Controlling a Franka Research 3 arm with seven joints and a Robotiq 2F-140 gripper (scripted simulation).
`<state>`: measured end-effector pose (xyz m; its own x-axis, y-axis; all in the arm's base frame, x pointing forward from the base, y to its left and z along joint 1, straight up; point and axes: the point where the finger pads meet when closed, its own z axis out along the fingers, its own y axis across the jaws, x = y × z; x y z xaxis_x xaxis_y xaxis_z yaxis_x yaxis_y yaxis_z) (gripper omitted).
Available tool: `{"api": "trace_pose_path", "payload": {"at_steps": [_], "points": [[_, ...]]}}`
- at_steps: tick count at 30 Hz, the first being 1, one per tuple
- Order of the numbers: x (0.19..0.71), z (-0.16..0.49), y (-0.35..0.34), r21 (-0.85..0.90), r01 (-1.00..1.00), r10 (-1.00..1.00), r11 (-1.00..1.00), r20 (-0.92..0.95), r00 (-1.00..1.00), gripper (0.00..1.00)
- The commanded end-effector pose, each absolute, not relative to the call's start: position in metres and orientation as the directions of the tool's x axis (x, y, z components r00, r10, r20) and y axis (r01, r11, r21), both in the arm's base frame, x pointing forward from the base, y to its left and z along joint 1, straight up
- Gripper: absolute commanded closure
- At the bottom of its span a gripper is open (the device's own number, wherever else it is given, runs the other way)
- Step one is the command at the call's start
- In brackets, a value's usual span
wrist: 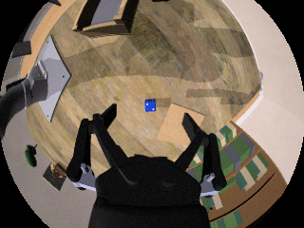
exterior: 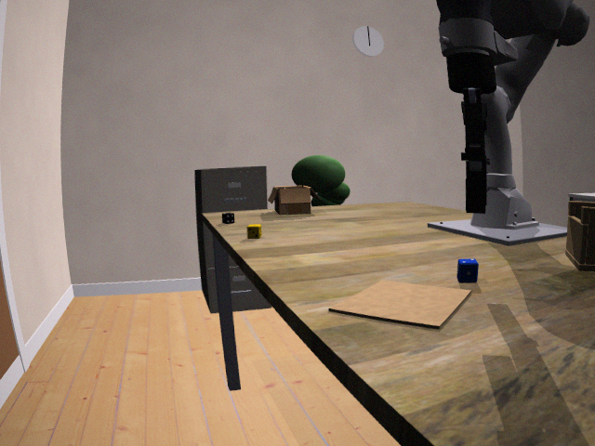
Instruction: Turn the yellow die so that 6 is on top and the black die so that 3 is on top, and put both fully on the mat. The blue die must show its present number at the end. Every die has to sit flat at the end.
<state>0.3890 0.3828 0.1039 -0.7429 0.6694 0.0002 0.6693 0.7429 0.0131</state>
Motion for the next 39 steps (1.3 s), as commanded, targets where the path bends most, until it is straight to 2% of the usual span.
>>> {"api": "trace_pose_path", "payload": {"at_steps": [1,12,28,33,35,39], "points": [[0.383,0.112,0.381,-0.004,0.677,0.677,0.736,0.004,-0.736,0.0],[0.383,0.145,0.381,-0.004,0.677,0.677,0.736,0.004,-0.736,0.0],[0.385,0.148,0.38,-0.003,0.676,0.676,0.737,0.004,-0.737,0.0],[0.425,0.182,0.361,0.048,0.639,0.64,0.768,-0.002,-0.769,0.0],[0.425,0.182,0.361,0.048,0.639,0.64,0.768,-0.002,-0.769,0.0],[0.479,0.224,0.319,0.106,0.587,0.592,0.803,-0.02,-0.806,0.0]]}}
